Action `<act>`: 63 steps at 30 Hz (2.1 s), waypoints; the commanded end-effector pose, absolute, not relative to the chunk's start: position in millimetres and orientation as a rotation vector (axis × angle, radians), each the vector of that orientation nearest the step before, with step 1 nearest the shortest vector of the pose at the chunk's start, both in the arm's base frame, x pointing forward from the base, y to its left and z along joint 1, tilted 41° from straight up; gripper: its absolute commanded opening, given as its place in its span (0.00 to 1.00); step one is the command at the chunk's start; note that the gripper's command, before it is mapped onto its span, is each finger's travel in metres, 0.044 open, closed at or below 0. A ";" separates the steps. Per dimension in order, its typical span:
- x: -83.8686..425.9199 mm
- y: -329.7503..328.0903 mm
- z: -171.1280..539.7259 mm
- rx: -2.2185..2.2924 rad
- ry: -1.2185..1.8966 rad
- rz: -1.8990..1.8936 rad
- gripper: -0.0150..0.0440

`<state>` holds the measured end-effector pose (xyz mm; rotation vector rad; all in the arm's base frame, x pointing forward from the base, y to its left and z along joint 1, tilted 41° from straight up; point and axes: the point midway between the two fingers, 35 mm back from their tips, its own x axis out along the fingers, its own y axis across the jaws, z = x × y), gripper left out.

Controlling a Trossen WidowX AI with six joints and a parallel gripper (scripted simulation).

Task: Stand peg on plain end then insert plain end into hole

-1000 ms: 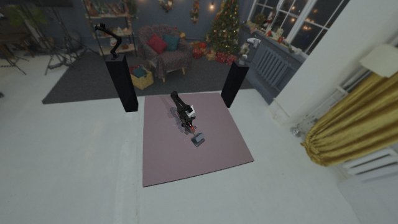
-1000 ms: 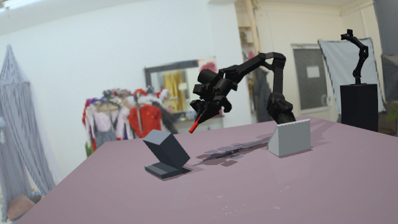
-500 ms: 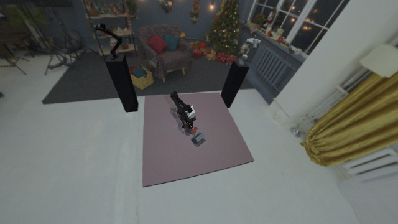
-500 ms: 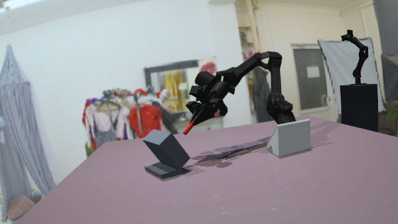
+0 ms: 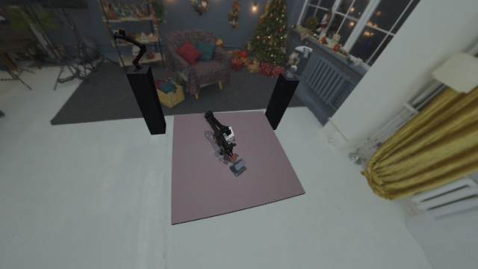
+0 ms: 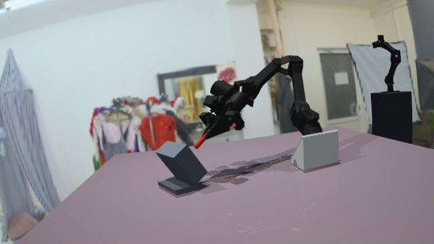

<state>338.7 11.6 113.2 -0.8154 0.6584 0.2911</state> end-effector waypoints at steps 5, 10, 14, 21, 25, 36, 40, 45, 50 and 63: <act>343.7 12.7 108.7 -0.820 0.641 0.300 0.25; 346.6 12.5 105.8 -0.812 0.627 0.298 0.25; 348.1 12.4 104.7 -0.811 0.626 0.298 0.25; 354.8 12.0 99.5 -0.811 0.625 0.298 0.25; 359.2 12.1 95.6 -0.810 0.625 0.297 0.25; 360.7 11.5 92.7 -0.808 0.630 0.293 0.25; 360.7 11.5 92.7 -0.808 0.630 0.293 0.25; 360.7 11.5 92.7 -0.808 0.630 0.293 0.25; 361.7 11.9 92.3 -0.808 0.630 0.293 0.25; 365.1 12.7 92.1 -0.808 0.630 0.292 0.25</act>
